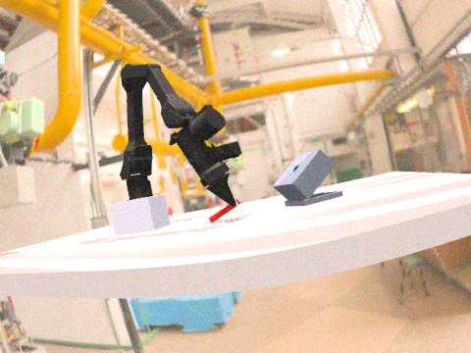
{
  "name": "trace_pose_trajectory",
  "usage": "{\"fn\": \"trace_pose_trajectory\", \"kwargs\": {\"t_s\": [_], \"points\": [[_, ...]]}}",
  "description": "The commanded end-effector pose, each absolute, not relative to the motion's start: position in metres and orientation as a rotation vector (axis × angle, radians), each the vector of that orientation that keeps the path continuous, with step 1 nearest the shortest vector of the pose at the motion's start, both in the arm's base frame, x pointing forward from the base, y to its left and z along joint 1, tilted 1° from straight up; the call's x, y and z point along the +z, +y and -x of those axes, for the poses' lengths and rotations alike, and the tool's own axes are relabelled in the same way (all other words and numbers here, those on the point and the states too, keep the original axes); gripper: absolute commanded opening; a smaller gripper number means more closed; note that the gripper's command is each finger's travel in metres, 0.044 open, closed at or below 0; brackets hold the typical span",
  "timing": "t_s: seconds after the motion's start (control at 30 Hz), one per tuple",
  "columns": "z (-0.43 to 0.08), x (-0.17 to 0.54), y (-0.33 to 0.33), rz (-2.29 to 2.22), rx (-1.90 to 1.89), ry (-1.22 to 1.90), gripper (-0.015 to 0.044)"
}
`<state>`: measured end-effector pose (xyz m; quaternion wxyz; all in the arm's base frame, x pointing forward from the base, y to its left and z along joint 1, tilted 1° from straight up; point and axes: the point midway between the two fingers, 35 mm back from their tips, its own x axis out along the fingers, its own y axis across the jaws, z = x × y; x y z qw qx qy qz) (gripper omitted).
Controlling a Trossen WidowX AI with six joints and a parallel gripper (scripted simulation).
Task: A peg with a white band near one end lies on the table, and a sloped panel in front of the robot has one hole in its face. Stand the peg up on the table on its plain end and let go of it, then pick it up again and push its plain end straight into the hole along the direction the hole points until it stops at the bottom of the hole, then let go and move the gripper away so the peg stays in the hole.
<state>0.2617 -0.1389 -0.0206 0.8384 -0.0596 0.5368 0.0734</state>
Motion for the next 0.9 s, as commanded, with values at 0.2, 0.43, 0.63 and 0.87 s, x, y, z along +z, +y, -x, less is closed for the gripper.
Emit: {"fn": "trace_pose_trajectory", "kwargs": {"t_s": [0.2,0.43,0.63,0.87], "points": [[-0.256,-0.015,-0.14,0.123,0.16,1.041,0.0051],[-0.252,-0.013,-0.14,0.117,0.163,0.981,0.0051],[-0.248,-0.011,-0.141,0.112,0.165,0.93,0.0051],[-0.244,-0.009,-0.142,0.106,0.168,0.87,0.0051]]}}
